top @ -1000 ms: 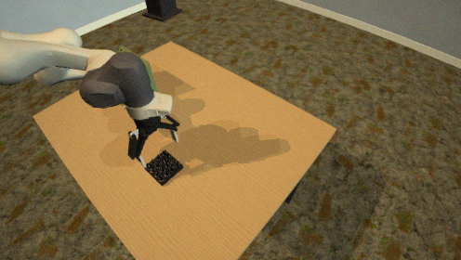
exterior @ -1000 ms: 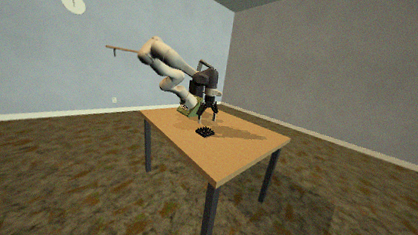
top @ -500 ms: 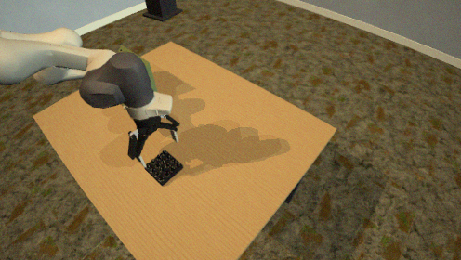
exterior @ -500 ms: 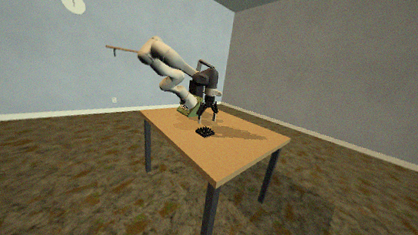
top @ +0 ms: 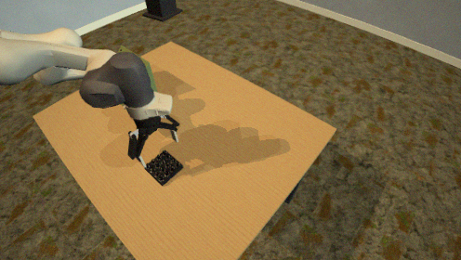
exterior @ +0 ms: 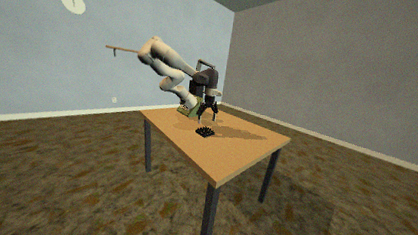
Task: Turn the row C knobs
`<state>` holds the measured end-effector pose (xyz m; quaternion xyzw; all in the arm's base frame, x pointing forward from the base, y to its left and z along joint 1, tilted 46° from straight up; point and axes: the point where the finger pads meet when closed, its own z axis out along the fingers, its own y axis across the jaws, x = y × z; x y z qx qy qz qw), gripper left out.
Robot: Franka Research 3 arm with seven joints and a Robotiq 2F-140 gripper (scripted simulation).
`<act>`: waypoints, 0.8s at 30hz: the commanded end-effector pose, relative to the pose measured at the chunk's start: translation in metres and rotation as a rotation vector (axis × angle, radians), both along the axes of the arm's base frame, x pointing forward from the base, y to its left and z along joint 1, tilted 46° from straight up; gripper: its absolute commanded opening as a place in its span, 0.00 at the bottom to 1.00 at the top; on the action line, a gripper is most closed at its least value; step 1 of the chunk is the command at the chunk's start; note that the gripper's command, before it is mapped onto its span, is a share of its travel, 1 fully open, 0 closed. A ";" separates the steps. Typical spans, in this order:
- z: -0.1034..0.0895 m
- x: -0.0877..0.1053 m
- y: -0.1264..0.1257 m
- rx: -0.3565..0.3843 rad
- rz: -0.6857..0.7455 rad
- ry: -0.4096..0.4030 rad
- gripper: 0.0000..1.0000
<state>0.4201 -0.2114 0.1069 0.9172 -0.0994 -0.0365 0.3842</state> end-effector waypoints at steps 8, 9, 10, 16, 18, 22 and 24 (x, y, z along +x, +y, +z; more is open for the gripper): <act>0.001 -0.003 0.000 -0.004 -0.002 -0.001 1.00; 0.001 -0.004 0.000 -0.004 -0.002 -0.001 1.00; 0.001 -0.005 0.000 -0.004 -0.002 -0.001 1.00; 0.001 -0.014 0.002 -0.004 -0.002 -0.001 1.00; 0.001 -0.016 0.002 -0.004 -0.002 -0.001 1.00; 0.001 -0.023 0.004 -0.004 -0.002 -0.001 1.00; 0.001 -0.027 0.004 -0.004 -0.002 -0.001 1.00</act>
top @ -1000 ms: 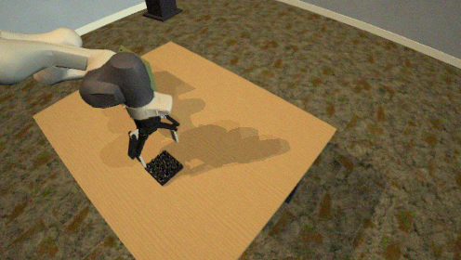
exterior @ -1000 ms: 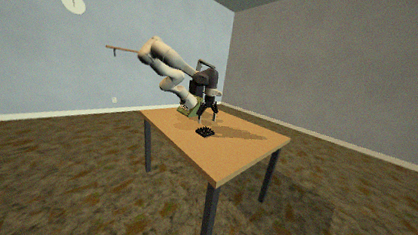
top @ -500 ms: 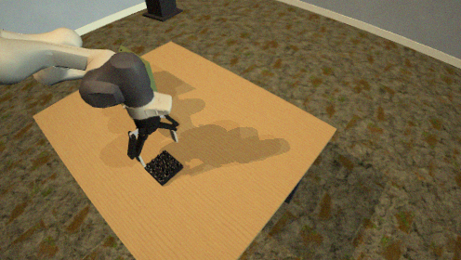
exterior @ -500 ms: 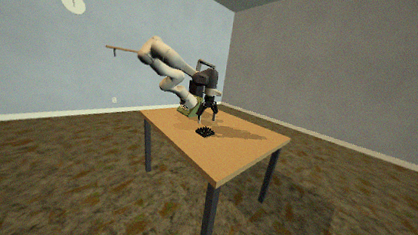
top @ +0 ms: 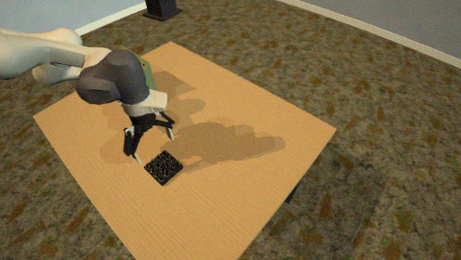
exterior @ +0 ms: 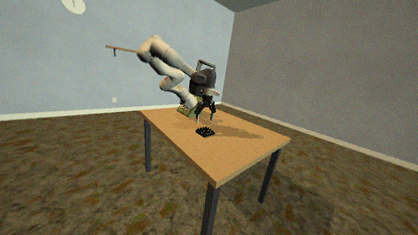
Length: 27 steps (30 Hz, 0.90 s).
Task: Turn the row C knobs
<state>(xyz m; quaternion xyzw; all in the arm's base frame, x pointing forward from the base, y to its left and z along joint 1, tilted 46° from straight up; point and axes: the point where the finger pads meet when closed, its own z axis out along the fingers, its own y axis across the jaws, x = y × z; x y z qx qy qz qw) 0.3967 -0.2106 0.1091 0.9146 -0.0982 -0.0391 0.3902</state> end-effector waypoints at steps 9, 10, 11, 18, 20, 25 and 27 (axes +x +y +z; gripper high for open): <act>-0.001 -0.021 0.007 0.008 -0.002 -0.009 1.00; -0.001 -0.022 0.007 0.008 -0.002 -0.009 1.00; -0.001 -0.022 0.007 0.008 -0.002 -0.009 1.00; -0.001 -0.027 0.009 0.008 -0.002 -0.009 1.00; -0.001 -0.028 0.009 0.008 -0.002 -0.009 1.00; -0.001 -0.028 0.009 0.008 -0.002 -0.009 1.00; -0.001 -0.028 0.009 0.008 -0.002 -0.009 1.00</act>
